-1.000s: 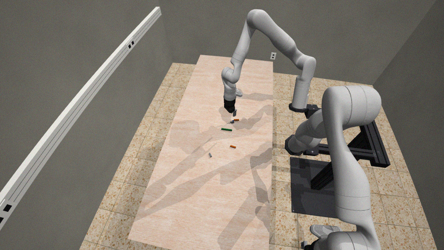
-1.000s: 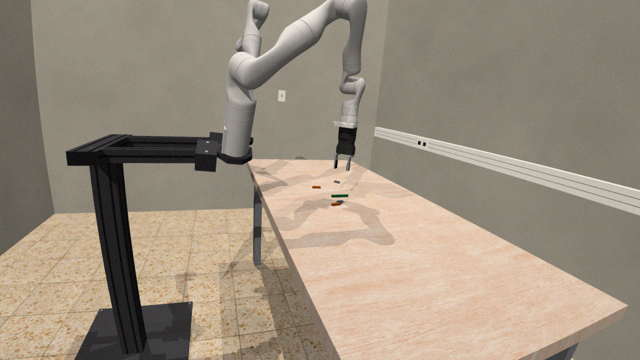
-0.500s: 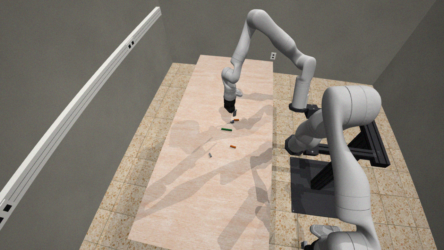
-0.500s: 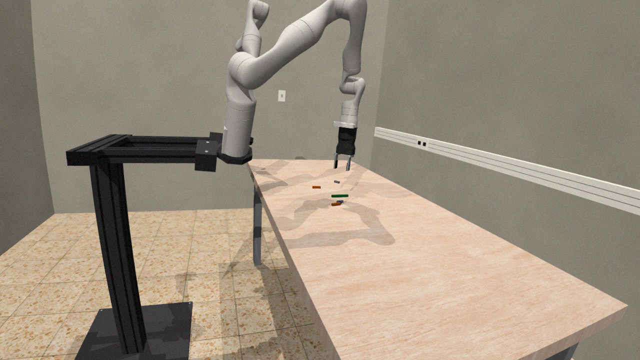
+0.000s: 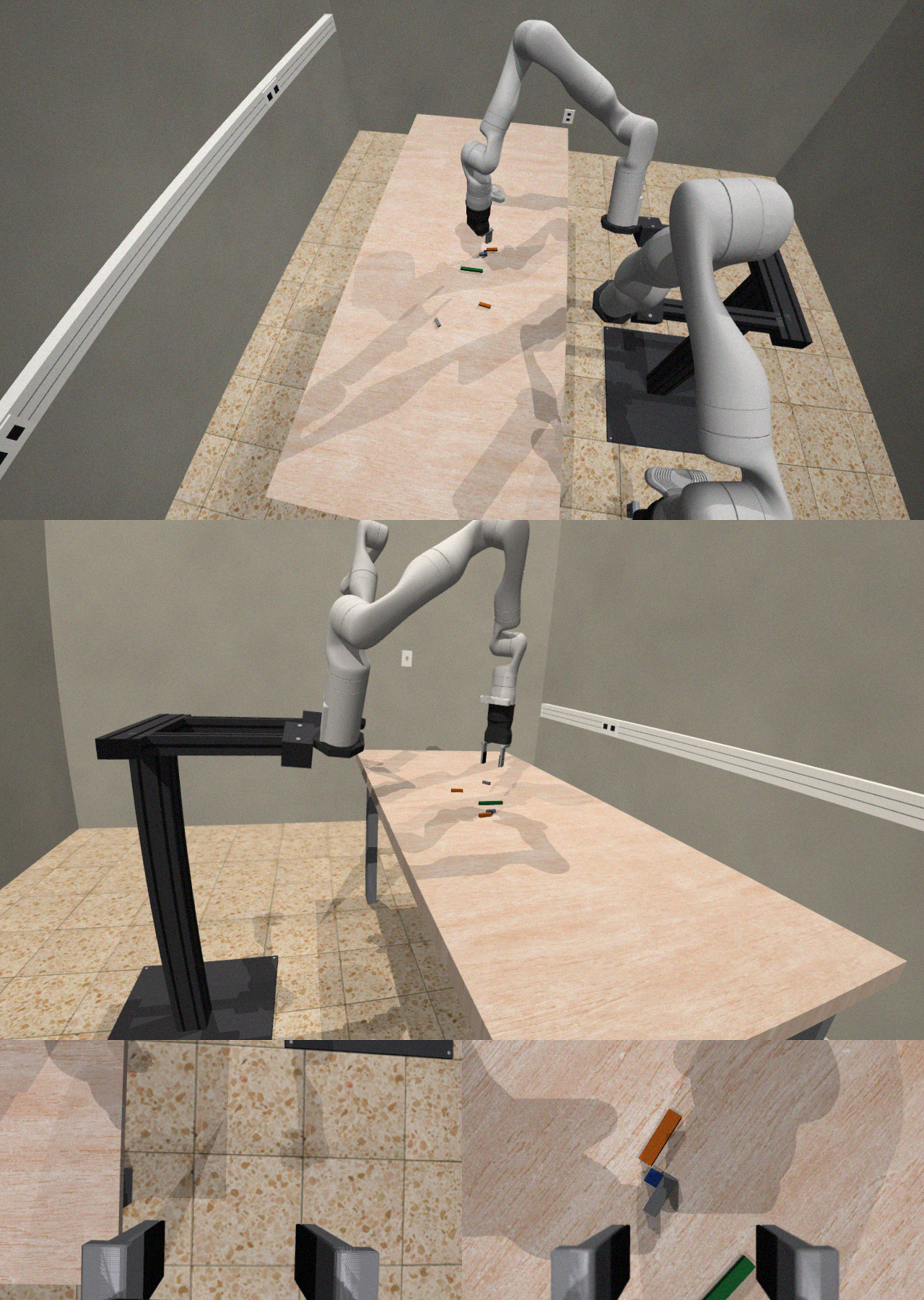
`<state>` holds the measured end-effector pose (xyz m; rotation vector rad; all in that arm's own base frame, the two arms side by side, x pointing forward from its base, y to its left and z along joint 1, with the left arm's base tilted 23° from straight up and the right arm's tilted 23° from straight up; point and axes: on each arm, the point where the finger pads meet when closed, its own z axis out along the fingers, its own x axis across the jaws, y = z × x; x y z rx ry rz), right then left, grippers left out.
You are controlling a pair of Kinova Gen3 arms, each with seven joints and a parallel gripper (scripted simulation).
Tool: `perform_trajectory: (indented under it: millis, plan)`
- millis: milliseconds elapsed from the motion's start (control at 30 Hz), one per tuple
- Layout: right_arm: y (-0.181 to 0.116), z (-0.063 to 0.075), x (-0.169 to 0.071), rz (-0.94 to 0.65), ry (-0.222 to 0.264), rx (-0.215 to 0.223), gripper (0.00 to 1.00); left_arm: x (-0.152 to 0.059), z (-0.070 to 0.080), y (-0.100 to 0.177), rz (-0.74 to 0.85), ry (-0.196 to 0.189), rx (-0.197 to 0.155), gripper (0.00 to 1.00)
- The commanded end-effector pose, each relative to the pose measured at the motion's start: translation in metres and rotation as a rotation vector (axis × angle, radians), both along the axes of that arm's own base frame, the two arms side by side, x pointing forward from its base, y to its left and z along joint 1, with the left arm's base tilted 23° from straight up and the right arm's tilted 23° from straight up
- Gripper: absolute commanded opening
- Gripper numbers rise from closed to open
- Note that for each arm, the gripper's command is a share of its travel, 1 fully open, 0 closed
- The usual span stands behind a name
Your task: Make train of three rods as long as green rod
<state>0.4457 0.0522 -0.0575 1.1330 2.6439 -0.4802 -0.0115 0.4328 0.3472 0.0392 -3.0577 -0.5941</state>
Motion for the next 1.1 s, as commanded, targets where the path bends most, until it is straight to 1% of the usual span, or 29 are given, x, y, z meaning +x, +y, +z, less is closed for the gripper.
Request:
perform_trajectory:
  millis: [0, 200, 367, 433, 600, 933, 1000, 1067]
  plan:
    - [0.003, -0.002, -0.002, -0.03, -0.009, 0.004, 1.0, 0.0, 0.001, 0.0, 0.0, 0.0, 0.002, 1.0]
    - [0.009, -0.01, -0.01, -0.13, -0.035, 0.012, 1.0, 0.0, 0.001, 0.0, 0.0, 0.0, 0.002, 1.0]
    - [0.016, -0.019, -0.019, -0.254, -0.069, 0.021, 1.0, 0.0, 0.001, 0.0, 0.0, 0.0, 0.002, 1.0]
    - [0.016, -0.019, -0.019, -0.254, -0.069, 0.021, 1.0, 0.0, 0.001, 0.0, 0.0, 0.0, 0.002, 1.0]
    - [0.026, -0.031, -0.029, -0.415, -0.116, 0.028, 1.0, 0.0, 0.001, 0.0, 0.0, 0.0, 0.002, 1.0]
    - [0.048, -0.056, -0.045, -0.758, -0.233, 0.039, 1.0, 0.0, 0.001, 0.0, 0.0, 0.0, 0.002, 1.0]
    - [0.048, -0.056, -0.045, -0.758, -0.233, 0.039, 1.0, 0.0, 0.001, 0.0, 0.0, 0.0, 0.002, 1.0]
    - [0.053, -0.062, -0.048, -0.844, -0.265, 0.041, 1.0, 0.0, 0.001, 0.0, 0.0, 0.0, 0.002, 1.0]
